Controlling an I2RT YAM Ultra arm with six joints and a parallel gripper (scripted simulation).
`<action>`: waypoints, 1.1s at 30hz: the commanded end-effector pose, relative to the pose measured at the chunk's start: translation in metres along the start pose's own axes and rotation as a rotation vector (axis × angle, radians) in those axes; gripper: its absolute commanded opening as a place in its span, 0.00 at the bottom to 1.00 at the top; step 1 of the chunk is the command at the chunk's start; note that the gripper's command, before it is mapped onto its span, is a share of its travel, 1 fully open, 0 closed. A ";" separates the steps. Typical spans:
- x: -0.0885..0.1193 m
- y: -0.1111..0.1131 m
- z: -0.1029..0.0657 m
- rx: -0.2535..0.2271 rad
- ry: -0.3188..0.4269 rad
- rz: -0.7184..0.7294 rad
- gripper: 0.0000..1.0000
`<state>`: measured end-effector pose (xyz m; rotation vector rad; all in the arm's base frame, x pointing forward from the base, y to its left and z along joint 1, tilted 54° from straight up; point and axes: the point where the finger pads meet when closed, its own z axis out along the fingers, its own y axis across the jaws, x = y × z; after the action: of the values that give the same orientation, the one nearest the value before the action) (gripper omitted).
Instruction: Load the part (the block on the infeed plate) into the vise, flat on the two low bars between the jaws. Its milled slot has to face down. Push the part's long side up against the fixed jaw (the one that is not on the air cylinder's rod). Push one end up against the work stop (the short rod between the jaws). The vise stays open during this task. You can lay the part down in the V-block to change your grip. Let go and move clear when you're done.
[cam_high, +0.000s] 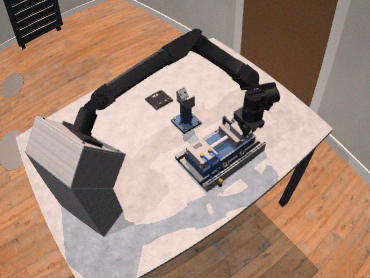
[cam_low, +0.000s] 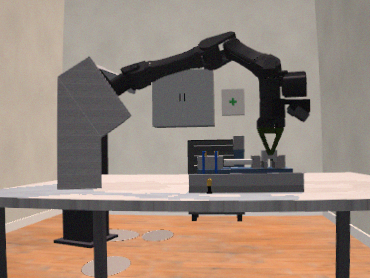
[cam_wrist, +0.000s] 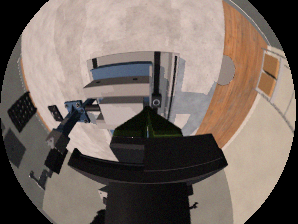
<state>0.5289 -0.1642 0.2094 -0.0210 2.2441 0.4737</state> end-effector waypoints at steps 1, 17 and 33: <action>-0.008 0.001 -0.018 0.015 -0.034 -0.005 0.00; -0.009 0.007 -0.016 0.012 -0.034 -0.009 0.00; -0.008 0.011 -0.016 0.012 -0.032 -0.007 0.00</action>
<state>0.5269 -0.1575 0.2116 -0.0185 2.2442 0.4734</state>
